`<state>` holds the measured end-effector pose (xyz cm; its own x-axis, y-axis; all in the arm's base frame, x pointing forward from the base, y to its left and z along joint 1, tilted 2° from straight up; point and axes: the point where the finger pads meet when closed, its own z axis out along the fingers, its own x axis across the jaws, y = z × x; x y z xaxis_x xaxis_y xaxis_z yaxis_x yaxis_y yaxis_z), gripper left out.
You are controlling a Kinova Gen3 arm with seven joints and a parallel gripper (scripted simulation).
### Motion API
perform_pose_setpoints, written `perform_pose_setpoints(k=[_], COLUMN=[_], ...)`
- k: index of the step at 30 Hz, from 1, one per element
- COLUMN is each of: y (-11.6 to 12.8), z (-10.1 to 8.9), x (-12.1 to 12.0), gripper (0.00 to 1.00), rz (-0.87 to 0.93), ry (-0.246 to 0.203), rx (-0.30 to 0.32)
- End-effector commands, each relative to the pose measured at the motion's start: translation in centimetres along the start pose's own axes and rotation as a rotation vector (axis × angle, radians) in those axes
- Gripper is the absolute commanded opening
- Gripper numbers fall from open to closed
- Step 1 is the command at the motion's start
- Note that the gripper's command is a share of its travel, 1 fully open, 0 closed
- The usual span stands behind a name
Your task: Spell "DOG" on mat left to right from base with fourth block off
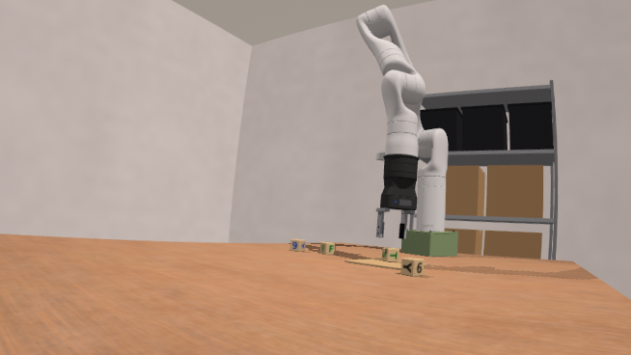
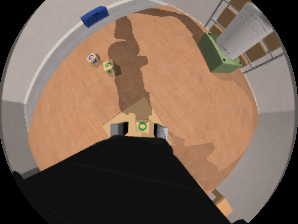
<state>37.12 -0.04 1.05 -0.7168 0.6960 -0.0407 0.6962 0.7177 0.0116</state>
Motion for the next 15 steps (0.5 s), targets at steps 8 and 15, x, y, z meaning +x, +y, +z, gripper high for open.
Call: perform_pose_setpoints(k=[8, 15], y=[-0.05, -0.06], z=[1.13, 1.39], x=[0.22, 0.22], gripper=[1.00, 1.00], rz=[-0.004, -0.004], ry=[0.004, 0.004], rx=[0.003, 0.003])
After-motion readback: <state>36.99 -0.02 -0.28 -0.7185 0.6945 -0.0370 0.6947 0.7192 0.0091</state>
